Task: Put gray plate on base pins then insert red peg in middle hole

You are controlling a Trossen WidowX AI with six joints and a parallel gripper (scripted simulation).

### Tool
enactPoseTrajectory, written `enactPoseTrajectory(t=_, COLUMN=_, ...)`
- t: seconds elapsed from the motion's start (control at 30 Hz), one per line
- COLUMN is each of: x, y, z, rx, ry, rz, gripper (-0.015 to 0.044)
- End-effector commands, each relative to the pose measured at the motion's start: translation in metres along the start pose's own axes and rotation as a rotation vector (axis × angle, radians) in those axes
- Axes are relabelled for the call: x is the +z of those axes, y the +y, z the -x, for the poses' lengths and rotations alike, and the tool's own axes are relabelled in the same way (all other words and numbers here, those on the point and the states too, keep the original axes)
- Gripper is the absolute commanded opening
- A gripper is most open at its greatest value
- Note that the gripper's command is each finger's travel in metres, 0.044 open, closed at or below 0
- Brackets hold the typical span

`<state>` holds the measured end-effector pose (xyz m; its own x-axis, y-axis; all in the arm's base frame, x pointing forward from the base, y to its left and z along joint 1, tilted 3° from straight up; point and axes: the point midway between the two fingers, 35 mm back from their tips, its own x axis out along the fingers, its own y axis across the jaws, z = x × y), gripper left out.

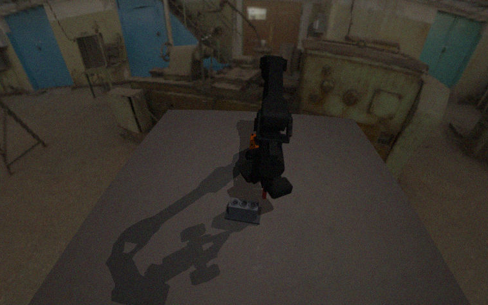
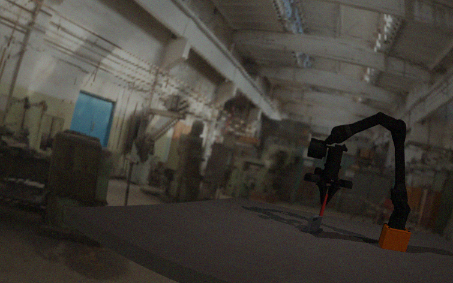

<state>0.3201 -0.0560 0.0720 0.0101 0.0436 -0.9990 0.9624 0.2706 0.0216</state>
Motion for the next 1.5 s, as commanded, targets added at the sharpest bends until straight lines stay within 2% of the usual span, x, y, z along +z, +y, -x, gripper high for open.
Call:
enactPoseTrajectory(t=0.0, x=0.013, y=0.0, z=0.001, rx=0.002, ry=-0.005, rz=0.006, gripper=0.0)
enactPoseTrajectory(t=0.6, x=0.068, y=-0.011, z=0.0, rx=0.001, ry=-0.008, rz=0.022, gripper=0.0)
enactPoseTrajectory(t=1.47, x=0.068, y=-0.013, z=0.0, rx=0.001, ry=-0.008, rz=0.022, gripper=0.0)
